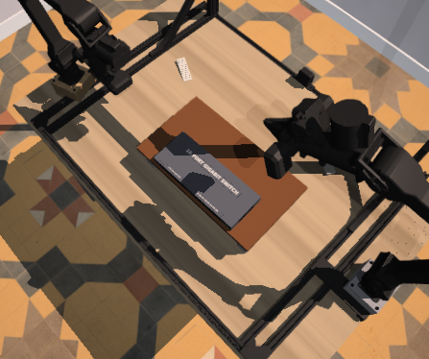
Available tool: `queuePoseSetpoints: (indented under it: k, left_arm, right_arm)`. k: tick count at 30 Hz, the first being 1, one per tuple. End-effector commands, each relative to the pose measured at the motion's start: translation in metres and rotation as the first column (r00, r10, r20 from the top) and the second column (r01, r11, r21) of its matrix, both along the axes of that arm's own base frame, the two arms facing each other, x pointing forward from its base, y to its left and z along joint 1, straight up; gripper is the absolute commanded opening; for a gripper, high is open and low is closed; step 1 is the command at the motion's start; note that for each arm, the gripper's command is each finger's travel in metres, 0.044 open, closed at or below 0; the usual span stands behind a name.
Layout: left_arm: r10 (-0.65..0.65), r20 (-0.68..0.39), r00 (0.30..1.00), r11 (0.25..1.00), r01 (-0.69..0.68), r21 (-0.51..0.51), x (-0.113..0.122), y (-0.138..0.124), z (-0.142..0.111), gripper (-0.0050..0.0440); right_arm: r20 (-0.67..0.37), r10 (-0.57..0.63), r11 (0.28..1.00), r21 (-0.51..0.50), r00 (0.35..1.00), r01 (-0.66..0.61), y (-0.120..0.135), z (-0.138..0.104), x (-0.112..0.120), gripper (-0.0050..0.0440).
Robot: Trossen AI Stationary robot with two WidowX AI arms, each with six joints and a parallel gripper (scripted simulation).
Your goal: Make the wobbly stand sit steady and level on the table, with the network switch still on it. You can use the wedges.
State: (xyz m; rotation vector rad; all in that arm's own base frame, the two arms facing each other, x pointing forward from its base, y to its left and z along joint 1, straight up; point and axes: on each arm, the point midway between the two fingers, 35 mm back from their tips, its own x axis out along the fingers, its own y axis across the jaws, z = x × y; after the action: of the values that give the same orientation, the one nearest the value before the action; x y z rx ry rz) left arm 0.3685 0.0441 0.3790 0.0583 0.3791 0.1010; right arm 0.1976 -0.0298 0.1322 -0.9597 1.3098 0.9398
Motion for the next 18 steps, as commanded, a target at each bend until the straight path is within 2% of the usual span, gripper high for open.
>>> queuePoseSetpoints:
  k: [1, 7, 13, 14, 18]
  left_arm:
    - [0.001, 0.173, 0.985, 1.000, -0.004, 0.013, 0.003, 0.000, 0.052, 0.0000]
    - [-0.005, 0.449, 0.893, 0.999, -0.012, 0.035, -0.005, -0.001, 0.138, 0.0000]
    - [-0.005, 0.449, 0.893, 0.999, -0.012, 0.035, -0.005, -0.001, 0.138, 0.0000]
    - [-0.006, 0.437, 0.899, 0.999, -0.011, 0.037, -0.010, -0.001, 0.131, 0.0000]
    - [-0.015, 0.595, 0.804, 0.999, -0.018, 0.049, -0.025, -0.003, 0.185, 0.0000]
  right_arm:
    - [0.000, 0.000, 1.000, 0.000, 1.000, 0.000, 0.000, 0.000, 0.000, 0.0000]
    - [0.000, 0.000, 1.000, 0.000, 1.000, 0.000, 0.000, 0.000, 0.000, 0.0000]
    - [0.000, 0.000, 1.000, 0.000, 1.000, 0.000, 0.000, 0.000, 0.000, 0.0000]
    - [0.000, 0.000, 1.000, 0.000, 1.000, 0.000, 0.000, 0.000, 0.000, 0.0000]
    - [0.000, 0.000, 1.000, 0.000, 1.000, 0.000, 0.000, 0.000, 0.000, 0.0000]
